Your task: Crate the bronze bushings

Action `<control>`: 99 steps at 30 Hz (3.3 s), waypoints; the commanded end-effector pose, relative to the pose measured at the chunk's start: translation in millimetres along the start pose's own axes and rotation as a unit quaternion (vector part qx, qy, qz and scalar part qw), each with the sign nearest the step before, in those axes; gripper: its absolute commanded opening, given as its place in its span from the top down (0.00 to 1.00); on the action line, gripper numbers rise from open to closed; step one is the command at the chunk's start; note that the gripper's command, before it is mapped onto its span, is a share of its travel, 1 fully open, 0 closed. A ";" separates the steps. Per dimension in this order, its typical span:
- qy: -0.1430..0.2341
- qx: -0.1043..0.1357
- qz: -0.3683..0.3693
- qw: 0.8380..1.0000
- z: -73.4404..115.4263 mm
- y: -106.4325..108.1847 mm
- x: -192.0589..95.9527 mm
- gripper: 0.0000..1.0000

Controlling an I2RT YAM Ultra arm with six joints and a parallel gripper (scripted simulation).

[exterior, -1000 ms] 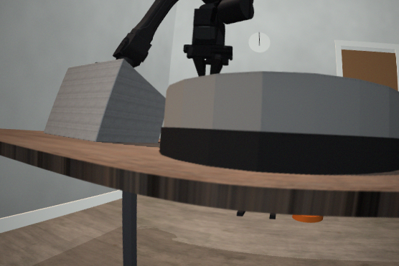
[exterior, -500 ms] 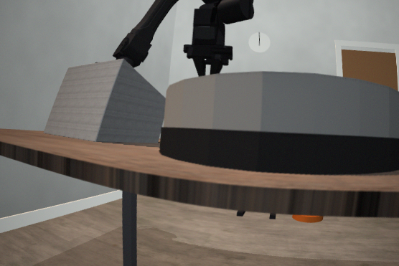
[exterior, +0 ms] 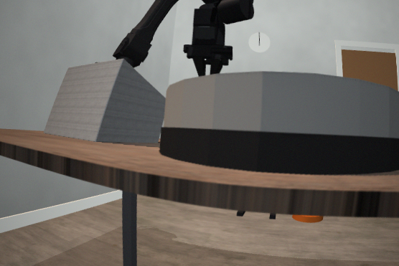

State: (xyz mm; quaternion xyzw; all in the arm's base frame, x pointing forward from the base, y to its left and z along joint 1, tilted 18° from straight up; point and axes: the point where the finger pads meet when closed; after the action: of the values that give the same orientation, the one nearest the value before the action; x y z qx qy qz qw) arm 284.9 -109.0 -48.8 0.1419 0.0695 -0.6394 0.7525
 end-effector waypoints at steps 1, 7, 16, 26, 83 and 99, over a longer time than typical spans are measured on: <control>-0.001 -0.001 0.000 1.000 5.6 -1.4 -6.2 0.87; -0.001 -0.001 0.000 1.000 5.6 -1.4 -6.2 0.87; -0.001 -0.002 0.000 1.000 5.1 -2.1 -6.9 0.87; 0.000 -0.002 -0.003 1.000 5.2 -4.0 -7.4 0.87; 0.003 -0.003 -0.001 1.000 -31.2 -2.8 -5.7 0.87; 0.002 -0.002 -0.002 1.000 -34.4 -1.7 -3.2 0.87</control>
State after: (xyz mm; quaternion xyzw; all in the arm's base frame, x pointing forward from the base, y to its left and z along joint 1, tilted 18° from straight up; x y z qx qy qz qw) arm 287.8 -98.6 -74.5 0.1426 0.0632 -0.6385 0.7537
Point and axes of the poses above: the point where the finger pads meet when closed, its own z axis back along the fingers, its own y axis across the jaws, x = y × z, and after that the axes turned 6 degrees about z, right-handed
